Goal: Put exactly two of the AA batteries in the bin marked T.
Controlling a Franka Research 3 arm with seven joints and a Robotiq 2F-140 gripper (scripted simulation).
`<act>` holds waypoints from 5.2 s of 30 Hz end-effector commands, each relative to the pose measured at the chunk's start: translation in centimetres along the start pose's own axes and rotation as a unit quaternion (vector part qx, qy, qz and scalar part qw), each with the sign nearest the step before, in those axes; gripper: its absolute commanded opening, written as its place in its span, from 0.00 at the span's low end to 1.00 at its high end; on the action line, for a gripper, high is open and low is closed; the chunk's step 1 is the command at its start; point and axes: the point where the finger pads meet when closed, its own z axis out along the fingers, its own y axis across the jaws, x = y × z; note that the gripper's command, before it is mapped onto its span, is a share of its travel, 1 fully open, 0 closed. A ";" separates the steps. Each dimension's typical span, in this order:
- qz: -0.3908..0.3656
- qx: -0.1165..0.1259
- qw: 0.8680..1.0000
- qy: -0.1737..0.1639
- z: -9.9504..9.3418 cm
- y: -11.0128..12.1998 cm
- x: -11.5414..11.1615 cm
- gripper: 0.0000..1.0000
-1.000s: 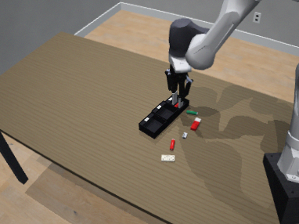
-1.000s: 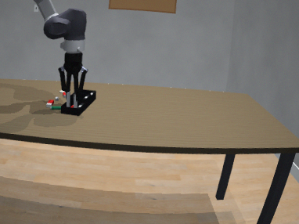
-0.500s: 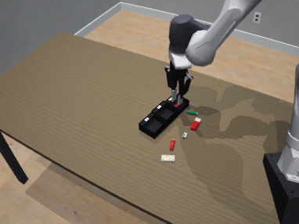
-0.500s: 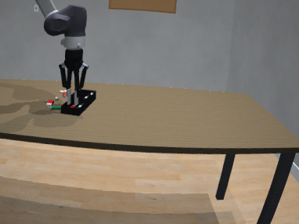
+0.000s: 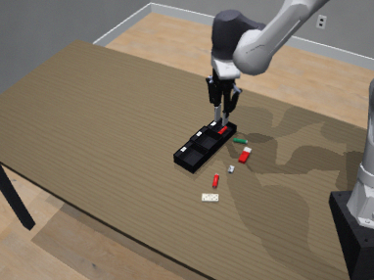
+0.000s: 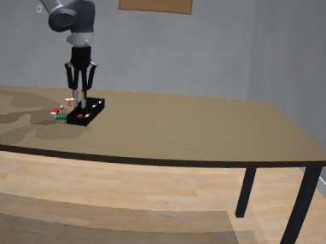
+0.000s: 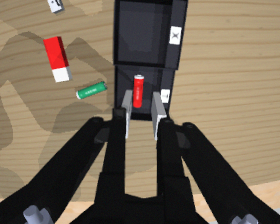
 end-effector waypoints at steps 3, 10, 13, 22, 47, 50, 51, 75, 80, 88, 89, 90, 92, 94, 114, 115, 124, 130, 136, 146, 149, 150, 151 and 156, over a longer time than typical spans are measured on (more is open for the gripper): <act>0.000 0.006 1.000 -0.004 -0.9 -0.4 -0.1 0.17; 0.000 0.006 1.000 -0.004 -0.9 -0.4 -0.1 0.17; 0.000 0.006 1.000 -0.004 -0.9 -0.4 -0.1 0.17; 0.000 0.006 1.000 -0.004 -0.9 -0.4 -0.1 0.17; 0.000 0.006 1.000 -0.004 -0.9 -0.4 -0.1 0.17; 0.000 0.006 1.000 -0.004 -0.9 -0.4 -0.1 0.17; 0.000 0.006 1.000 -0.004 -0.9 -0.4 -0.1 0.17; -0.122 0.007 0.993 -0.003 -1.1 -3.1 4.2 0.17; -0.184 0.007 0.983 -0.003 -1.2 -4.3 6.4 0.17; -0.233 0.007 0.972 -0.002 -1.4 -7.7 12.1 0.17; -0.233 0.007 0.972 -0.002 -1.5 -8.1 12.9 0.17; -0.233 0.007 0.972 -0.002 -1.5 -8.5 13.6 0.17; -0.233 0.007 0.972 -0.002 -1.6 -9.4 15.0 0.17; -0.233 0.007 0.972 -0.002 -1.6 -9.8 15.7 0.17; -0.233 0.007 0.972 -0.002 -1.7 -11.9 19.1 0.17; -0.233 0.007 0.972 -0.002 -1.7 -11.9 19.0 0.17; -0.233 0.007 0.972 -0.002 -1.7 -11.8 18.8 0.17; -0.233 0.007 0.972 -0.002 -1.7 -11.7 18.8 0.17; -0.233 0.007 0.972 -0.002 -1.7 -11.7 18.8 0.17; -0.233 0.007 0.972 -0.002 -1.7 -11.7 18.8 0.17; -0.233 0.007 0.972 -0.002 -1.7 -11.6 18.8 0.17; -0.233 0.007 0.972 -0.002 -1.7 -11.6 18.8 0.17; -0.233 0.007 0.972 -0.002 -1.7 -11.6 18.8 0.17; -0.233 0.007 0.972 -0.002 -0.5 -11.6 18.8 0.17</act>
